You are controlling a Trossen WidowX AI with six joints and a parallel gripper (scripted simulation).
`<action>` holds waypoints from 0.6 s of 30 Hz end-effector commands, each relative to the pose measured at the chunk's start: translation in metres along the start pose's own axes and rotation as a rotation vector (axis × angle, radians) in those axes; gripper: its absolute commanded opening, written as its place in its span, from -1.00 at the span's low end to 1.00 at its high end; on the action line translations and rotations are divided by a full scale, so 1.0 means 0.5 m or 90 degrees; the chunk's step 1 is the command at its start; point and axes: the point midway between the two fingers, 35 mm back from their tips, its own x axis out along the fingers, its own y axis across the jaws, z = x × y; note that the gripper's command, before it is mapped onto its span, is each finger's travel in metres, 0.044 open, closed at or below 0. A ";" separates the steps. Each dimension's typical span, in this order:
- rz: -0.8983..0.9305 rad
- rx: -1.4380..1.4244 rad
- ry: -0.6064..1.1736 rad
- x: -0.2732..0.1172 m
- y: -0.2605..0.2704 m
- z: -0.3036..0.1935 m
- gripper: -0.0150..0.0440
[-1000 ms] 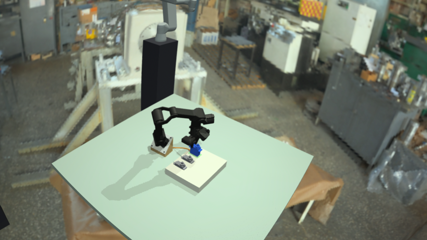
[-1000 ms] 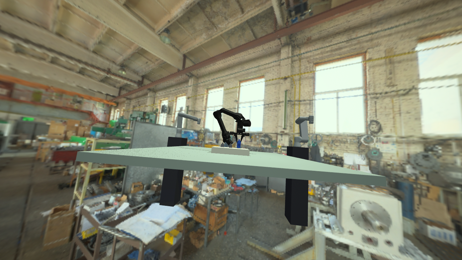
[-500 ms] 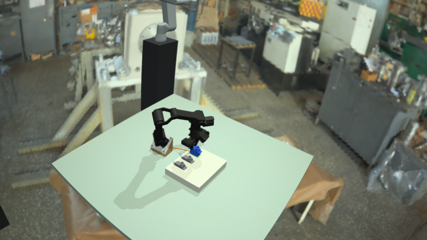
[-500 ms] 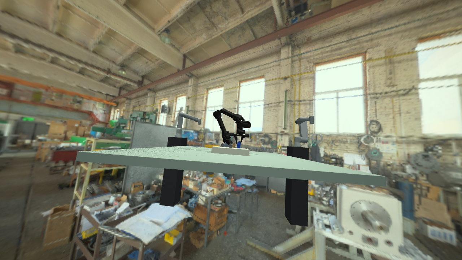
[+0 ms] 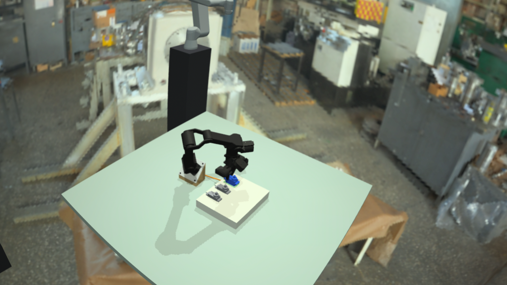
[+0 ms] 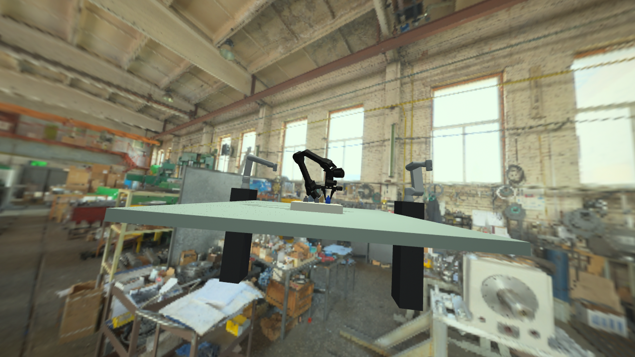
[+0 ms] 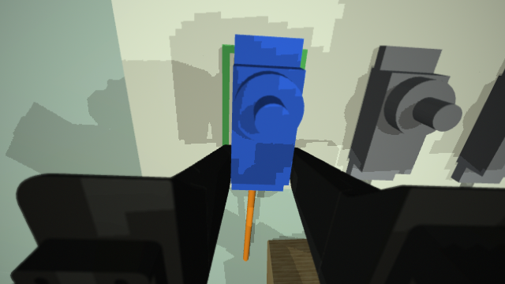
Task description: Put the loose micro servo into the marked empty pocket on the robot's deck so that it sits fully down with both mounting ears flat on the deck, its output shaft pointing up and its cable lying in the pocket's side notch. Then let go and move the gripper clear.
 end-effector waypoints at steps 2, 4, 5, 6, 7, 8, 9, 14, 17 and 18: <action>-0.001 -0.002 -0.001 0.010 0.000 0.000 -0.49; -0.001 -0.002 -0.001 0.013 0.000 0.000 -0.49; -0.001 -0.002 -0.001 0.014 0.000 0.000 -0.49; -0.001 -0.002 -0.001 0.016 0.000 0.000 -0.49; -0.001 -0.002 -0.001 0.018 0.000 0.000 -0.49; -0.001 -0.002 -0.001 0.020 0.000 0.000 -0.49; -0.001 -0.002 -0.001 0.022 0.000 0.000 -0.49; -0.002 -0.002 -0.001 0.030 0.000 0.000 -0.49; -0.002 -0.002 -0.001 0.035 0.000 0.000 -0.49; -0.002 -0.002 -0.001 0.032 0.000 0.000 -0.40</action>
